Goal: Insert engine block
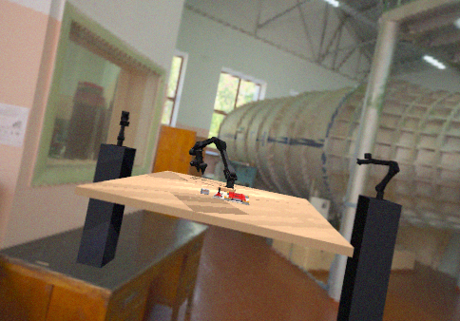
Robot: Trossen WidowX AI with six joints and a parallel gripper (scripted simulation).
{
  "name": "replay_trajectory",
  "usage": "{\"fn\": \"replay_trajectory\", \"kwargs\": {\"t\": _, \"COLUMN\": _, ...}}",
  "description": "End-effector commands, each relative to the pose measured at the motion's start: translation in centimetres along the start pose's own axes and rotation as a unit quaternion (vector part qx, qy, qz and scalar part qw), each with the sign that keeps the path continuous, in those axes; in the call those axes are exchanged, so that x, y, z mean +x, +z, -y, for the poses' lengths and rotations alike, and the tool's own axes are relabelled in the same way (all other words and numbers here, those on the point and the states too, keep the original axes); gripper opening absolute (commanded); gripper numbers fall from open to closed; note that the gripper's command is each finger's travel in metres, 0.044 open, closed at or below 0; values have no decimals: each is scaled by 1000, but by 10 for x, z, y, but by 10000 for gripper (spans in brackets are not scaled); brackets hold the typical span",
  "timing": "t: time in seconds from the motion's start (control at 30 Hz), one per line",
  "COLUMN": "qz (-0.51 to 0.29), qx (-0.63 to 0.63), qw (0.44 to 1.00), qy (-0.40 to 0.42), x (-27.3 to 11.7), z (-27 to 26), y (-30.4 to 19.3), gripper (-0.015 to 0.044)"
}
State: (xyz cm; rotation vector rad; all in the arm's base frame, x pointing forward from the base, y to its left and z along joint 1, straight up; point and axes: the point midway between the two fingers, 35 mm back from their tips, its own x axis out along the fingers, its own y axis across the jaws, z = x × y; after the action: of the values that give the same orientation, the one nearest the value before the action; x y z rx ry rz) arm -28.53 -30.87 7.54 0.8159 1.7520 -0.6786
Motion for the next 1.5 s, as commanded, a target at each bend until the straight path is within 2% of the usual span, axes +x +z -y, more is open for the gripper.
{"fn": "replay_trajectory", "kwargs": {"t": 0.0, "qz": 16, "qx": -60, "qw": 998, "qy": 3, "x": -3, "z": 0, "y": -2, "gripper": 440}}
{"fn": "replay_trajectory", "kwargs": {"t": 0.53, "qz": 73, "qx": -323, "qw": 944, "qy": -13, "x": -16, "z": 2, "y": -10, "gripper": 440}}
{"fn": "replay_trajectory", "kwargs": {"t": 0.87, "qz": 102, "qx": -475, "qw": 873, "qy": -41, "x": -25, "z": 2, "y": -16, "gripper": 440}}
{"fn": "replay_trajectory", "kwargs": {"t": 1.27, "qz": 124, "qx": -636, "qw": 757, "qy": -89, "x": -36, "z": 3, "y": -22, "gripper": 440}}
{"fn": "replay_trajectory", "kwargs": {"t": 1.47, "qz": 125, "qx": -644, "qw": 749, "qy": -92, "x": -37, "z": 3, "y": -22, "gripper": 440}}
